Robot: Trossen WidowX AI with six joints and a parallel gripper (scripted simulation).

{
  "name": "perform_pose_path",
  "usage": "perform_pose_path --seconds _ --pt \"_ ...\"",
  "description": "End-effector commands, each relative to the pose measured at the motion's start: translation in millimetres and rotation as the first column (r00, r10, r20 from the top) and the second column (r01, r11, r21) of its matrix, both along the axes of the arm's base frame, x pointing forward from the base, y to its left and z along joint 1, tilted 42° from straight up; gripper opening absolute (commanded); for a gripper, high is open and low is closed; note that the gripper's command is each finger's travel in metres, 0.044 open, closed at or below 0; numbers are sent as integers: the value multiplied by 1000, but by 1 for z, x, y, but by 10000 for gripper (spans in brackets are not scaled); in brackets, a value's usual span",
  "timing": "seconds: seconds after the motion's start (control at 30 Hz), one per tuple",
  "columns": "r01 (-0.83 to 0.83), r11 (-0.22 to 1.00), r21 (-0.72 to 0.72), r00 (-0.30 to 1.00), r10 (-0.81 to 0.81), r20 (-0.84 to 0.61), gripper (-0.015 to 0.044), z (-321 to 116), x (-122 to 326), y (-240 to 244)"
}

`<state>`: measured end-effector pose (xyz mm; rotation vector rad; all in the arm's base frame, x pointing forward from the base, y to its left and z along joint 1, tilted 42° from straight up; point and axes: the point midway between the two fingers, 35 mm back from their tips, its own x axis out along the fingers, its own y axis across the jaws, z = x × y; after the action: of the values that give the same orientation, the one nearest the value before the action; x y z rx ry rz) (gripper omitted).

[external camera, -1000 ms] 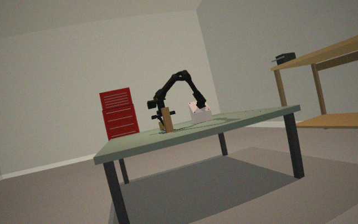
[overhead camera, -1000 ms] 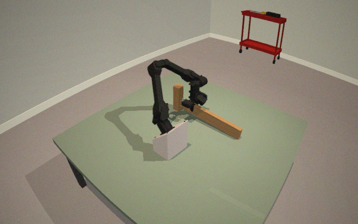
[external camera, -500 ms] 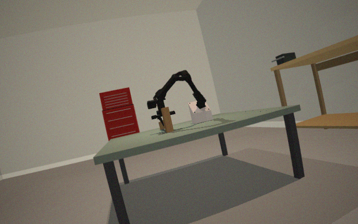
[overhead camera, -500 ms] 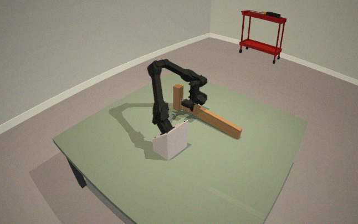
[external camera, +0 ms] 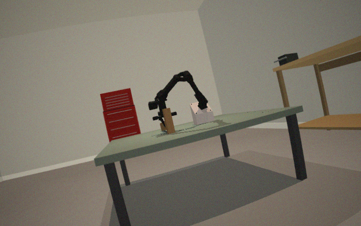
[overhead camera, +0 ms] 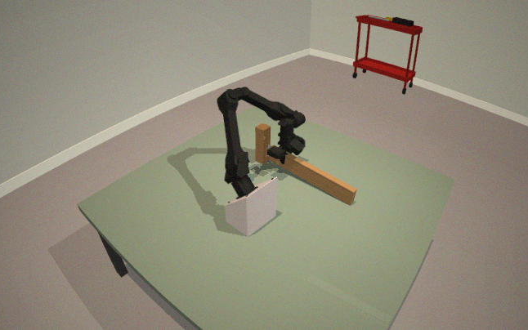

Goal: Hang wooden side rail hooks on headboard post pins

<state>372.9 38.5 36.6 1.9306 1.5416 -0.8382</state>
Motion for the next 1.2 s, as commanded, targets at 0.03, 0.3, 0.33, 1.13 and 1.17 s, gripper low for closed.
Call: perform_pose_path --seconds 0.03,0.3,0.33,1.13,1.17 --pt "9 1000 -2 1000 -9 7 0 4 1 -2" --pt "9 1000 -2 1000 -9 7 0 4 1 -1" --pt "9 1000 -2 1000 -9 7 0 4 1 -1" --pt "9 1000 -2 1000 -9 7 0 6 2 1" --pt "9 1000 -2 1000 -9 7 0 6 2 1"
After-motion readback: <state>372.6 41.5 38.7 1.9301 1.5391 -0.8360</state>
